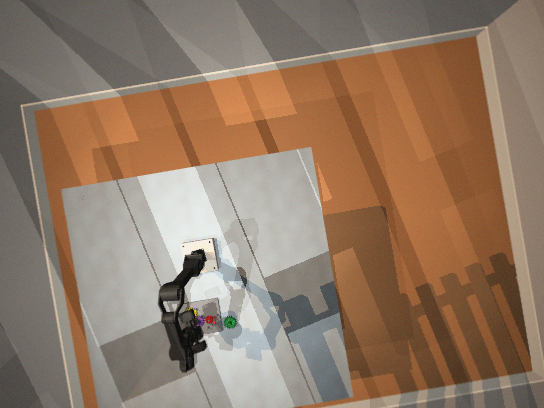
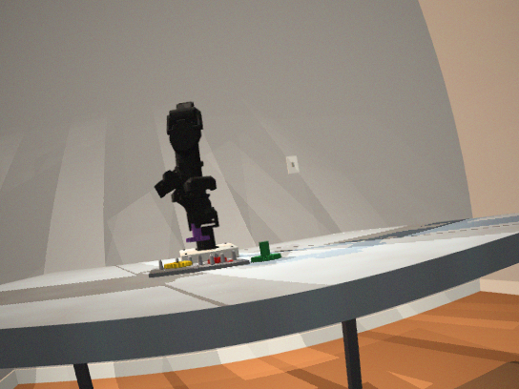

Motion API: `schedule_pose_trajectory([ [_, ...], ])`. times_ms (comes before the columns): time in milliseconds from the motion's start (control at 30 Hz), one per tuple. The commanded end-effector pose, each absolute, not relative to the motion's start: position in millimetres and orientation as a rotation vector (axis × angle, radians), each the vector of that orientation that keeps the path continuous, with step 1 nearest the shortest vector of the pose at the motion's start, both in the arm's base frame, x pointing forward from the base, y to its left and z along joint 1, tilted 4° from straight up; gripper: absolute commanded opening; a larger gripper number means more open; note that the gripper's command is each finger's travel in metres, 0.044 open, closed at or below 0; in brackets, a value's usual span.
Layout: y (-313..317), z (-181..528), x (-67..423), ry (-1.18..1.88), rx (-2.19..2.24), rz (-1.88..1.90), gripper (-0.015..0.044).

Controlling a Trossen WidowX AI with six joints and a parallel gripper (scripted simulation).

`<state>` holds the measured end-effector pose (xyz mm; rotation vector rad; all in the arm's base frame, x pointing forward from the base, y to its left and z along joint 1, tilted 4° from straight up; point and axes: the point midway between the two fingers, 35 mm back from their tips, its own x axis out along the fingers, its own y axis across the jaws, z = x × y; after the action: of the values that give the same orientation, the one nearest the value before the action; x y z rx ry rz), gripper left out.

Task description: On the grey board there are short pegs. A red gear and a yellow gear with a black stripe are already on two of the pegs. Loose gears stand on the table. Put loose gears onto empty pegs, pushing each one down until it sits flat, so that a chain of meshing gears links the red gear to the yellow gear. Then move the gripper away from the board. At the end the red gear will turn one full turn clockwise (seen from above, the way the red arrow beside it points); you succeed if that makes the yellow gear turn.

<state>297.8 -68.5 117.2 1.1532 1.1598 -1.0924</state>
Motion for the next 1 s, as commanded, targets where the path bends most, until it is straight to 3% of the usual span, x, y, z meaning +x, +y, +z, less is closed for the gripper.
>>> schedule_pose_trajectory([
  [0,-71.8,114.2,296.6,1.169,1.151,-1.089,0.0],
  [967,-70.8,108.1,296.8,1.216,1.061,-1.008,0.0],
])
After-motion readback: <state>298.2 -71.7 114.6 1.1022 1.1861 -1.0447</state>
